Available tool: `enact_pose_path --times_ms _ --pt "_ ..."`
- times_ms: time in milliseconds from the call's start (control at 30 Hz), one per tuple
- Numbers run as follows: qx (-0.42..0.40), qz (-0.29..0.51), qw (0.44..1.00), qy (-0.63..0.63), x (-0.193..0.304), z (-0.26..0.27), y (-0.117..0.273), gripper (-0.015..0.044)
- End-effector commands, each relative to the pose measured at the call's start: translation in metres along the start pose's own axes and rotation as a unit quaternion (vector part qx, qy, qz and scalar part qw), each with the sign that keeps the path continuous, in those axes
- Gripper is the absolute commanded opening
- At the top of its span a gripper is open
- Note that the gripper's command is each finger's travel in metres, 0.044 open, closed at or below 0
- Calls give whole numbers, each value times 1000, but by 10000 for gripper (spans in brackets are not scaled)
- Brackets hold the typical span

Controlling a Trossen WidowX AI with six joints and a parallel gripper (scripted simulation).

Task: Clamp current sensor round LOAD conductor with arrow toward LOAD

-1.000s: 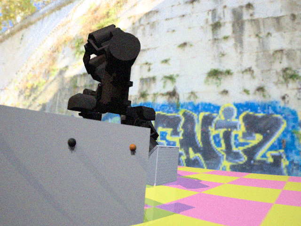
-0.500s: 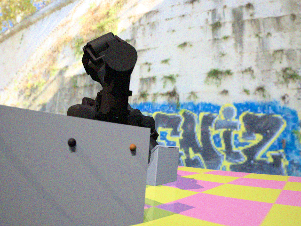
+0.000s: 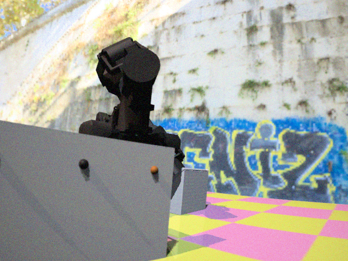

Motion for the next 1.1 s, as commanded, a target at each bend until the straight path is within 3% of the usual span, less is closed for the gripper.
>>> enact_pose_path --times_ms 0,233,800,1067 --pt "0 0 1000 -1 0 0 1 174" --pt "0 2 1000 1 2 2 25 0" --pt "-3 -1 1000 5 -1 0 92 0" --pt "-81 7 997 18 -3 -2 103 0"
Point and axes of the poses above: the point midway between the two fingers, 35 mm back from their tips, its own y axis back along the fingers, its own z axis across the jaws, x = y × z, the point moved 2 cm from there along y, back along the fingers, and after that the axes turned 5 degrees about -y, right-handed, at the moved point
